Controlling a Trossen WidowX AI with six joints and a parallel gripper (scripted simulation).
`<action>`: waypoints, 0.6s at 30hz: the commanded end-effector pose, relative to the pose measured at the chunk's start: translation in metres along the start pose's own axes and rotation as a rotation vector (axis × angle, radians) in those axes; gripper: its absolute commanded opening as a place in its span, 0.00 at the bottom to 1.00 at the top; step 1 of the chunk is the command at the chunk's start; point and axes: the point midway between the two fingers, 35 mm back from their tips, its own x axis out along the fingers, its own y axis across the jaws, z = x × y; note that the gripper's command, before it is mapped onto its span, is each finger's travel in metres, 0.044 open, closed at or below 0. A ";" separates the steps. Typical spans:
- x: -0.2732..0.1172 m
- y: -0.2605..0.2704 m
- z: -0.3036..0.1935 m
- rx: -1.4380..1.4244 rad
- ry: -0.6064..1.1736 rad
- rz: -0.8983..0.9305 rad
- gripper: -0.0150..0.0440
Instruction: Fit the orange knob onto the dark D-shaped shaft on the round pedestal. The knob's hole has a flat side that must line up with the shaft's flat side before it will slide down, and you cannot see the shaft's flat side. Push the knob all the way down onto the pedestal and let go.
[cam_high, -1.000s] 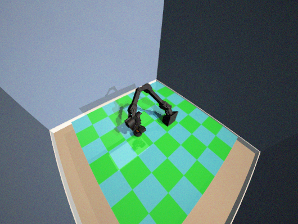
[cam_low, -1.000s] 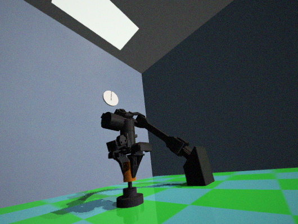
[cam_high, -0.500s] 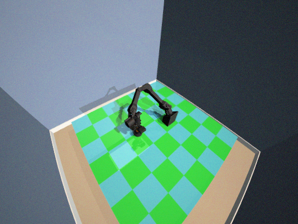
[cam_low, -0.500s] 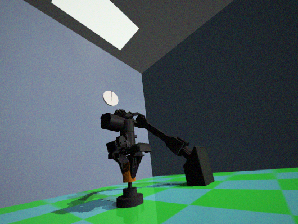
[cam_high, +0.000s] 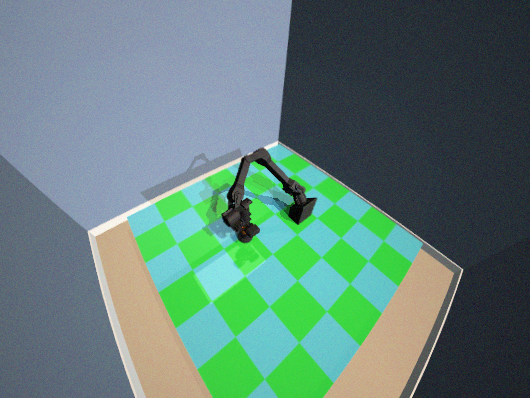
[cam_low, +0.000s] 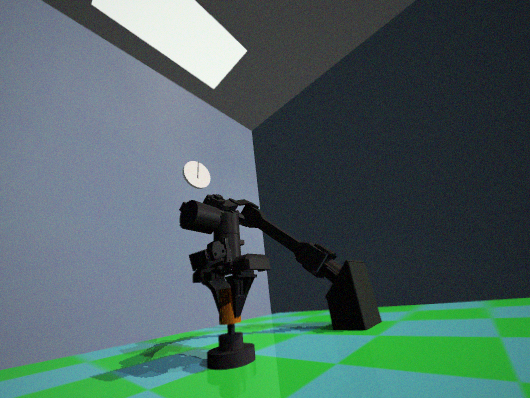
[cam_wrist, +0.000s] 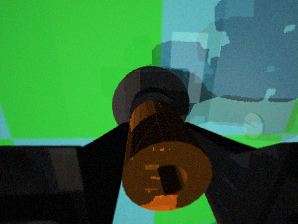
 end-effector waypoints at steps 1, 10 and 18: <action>0.001 0.000 0.000 -0.002 -0.001 -0.003 0.25; -0.005 -0.001 0.001 -0.055 -0.001 -0.003 0.25; -0.003 -0.002 0.004 -0.211 -0.001 -0.003 0.25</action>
